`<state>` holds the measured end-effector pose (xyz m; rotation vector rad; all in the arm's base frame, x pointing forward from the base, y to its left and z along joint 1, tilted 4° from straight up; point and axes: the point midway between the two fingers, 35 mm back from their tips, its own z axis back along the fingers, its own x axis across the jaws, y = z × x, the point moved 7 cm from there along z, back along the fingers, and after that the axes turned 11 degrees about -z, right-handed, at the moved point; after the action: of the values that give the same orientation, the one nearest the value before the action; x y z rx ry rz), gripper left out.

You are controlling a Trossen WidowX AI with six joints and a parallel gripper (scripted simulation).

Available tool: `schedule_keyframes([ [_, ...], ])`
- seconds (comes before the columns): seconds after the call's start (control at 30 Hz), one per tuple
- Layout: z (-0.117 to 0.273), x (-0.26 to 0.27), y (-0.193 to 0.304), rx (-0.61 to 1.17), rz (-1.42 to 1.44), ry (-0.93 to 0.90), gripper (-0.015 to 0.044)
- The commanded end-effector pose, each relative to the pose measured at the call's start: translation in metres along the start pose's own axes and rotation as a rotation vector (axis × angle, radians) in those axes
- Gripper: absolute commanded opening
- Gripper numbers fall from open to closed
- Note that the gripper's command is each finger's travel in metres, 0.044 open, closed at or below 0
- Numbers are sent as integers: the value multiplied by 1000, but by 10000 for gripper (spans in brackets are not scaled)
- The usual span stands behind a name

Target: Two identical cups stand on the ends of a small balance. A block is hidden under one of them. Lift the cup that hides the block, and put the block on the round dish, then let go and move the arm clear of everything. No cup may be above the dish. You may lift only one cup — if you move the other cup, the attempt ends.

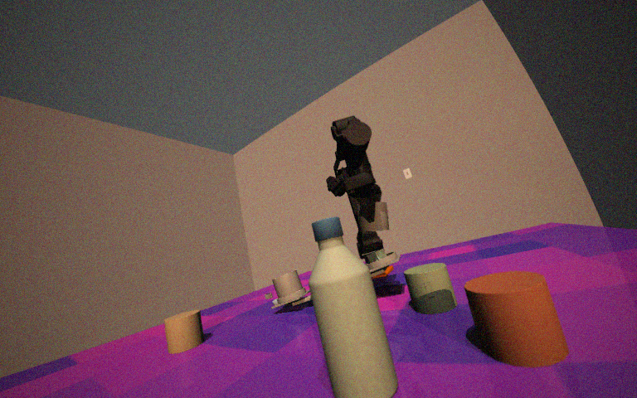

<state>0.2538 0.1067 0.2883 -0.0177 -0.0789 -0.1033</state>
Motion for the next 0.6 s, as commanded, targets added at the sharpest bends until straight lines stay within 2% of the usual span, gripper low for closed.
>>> schedule_keyframes([
  [0.0, 0, 0, 0, 1, 0, -1, 0],
  [0.3, -2, 0, 3, 1, 2, -1, 0],
  [0.57, -39, -11, 51, 2, 49, 7, 0],
])
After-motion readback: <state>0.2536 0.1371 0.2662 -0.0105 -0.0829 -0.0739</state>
